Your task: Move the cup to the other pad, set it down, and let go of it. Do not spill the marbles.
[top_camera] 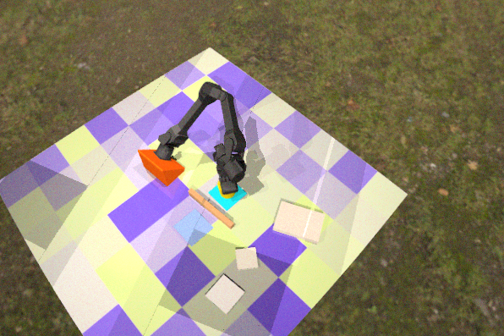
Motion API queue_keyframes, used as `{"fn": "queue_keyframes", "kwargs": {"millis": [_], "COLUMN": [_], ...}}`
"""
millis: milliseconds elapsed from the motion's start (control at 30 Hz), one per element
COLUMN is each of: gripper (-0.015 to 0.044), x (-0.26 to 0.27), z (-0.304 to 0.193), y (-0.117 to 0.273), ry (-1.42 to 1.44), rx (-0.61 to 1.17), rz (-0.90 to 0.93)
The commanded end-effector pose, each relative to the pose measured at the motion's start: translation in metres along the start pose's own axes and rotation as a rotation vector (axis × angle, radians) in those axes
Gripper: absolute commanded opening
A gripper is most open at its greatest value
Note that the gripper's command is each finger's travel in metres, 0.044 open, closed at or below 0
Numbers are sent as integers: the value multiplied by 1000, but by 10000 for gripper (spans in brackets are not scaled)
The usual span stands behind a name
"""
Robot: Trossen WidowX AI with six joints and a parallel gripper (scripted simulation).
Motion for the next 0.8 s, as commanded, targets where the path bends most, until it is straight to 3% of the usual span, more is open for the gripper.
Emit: {"fn": "queue_keyframes", "kwargs": {"millis": [0, 267, 467, 767], "gripper": [0, 0, 147, 147], "x": [0, 0, 0, 0], "z": [0, 0, 0, 0], "y": [0, 0, 0, 2], "ry": [1, 1, 1, 0], "rx": [0, 0, 0, 0], "rz": [0, 0, 0, 0]}}
Point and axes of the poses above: the point midway between the two fingers, 35 mm back from their tips, its own y axis back along the fingers, its own x axis across the jaws, z = x × y, the point moved 5 cm from there along y, back along the fingers, and after that the axes turned 13 degrees about y, right-handed, at the moved point
